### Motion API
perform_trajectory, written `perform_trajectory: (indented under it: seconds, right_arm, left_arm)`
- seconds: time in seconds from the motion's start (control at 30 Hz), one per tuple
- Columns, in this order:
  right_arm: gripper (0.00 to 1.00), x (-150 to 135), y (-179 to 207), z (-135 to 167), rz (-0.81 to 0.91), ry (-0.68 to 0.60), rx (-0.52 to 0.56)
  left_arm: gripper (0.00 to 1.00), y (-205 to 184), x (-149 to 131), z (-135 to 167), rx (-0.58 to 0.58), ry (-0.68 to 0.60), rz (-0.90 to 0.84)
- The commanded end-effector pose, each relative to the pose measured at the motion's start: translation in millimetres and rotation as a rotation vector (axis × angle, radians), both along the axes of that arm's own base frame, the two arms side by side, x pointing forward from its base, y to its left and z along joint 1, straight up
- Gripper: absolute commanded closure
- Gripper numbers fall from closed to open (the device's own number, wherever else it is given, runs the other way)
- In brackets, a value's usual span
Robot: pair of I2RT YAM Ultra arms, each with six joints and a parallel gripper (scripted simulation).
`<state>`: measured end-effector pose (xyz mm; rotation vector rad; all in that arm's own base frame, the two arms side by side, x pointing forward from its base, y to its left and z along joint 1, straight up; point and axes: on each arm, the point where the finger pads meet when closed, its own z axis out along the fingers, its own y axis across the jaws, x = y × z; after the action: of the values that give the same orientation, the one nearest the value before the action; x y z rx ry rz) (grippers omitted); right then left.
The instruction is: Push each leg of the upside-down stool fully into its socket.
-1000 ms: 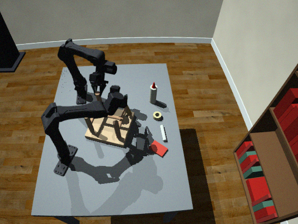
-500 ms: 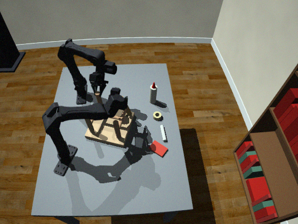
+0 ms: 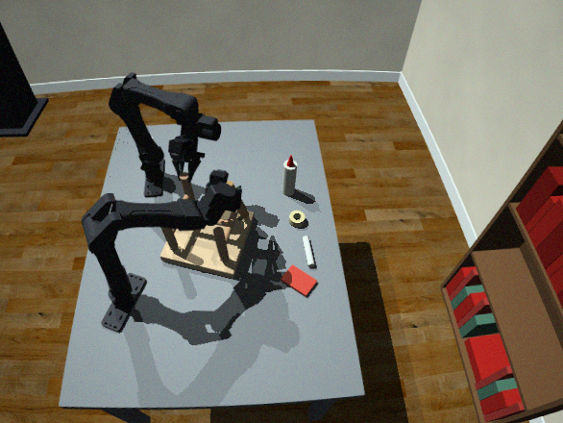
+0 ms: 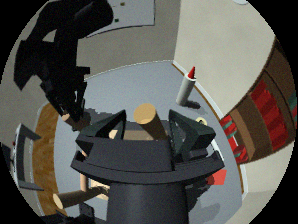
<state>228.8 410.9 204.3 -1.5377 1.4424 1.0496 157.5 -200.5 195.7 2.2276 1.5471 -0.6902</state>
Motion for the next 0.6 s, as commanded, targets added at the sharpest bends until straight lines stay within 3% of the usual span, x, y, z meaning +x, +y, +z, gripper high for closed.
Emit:
perform_trajectory:
  seconds: [0.0,0.1,0.27,0.3,0.57]
  right_arm:
    - [0.31,-4.4,2.1,-13.7,0.013,0.021,-0.005]
    - [0.31,-4.7,1.9,-16.8,0.013,0.018,-0.002]
    - [0.31,-4.5,2.2,8.9,0.014,-0.025,0.042]
    - [0.72,-5.5,1.2,2.4,0.014,-0.014,0.031]
    - [0.72,-1.8,2.1,-16.3,0.006,0.034,-0.009]
  left_arm:
    - [0.72,-0.1,-8.8,-13.0,0.029,0.071,-0.006]
    - [0.72,-0.1,-8.8,-13.0,0.029,0.071,-0.006]
    - [0.72,-0.1,-8.8,-13.0,0.029,0.071,-0.006]
    - [0.72,-0.1,-8.8,-13.0,0.029,0.071,-0.006]
    - [0.72,0.7,-8.3,-13.7,0.035,0.068,-0.006]
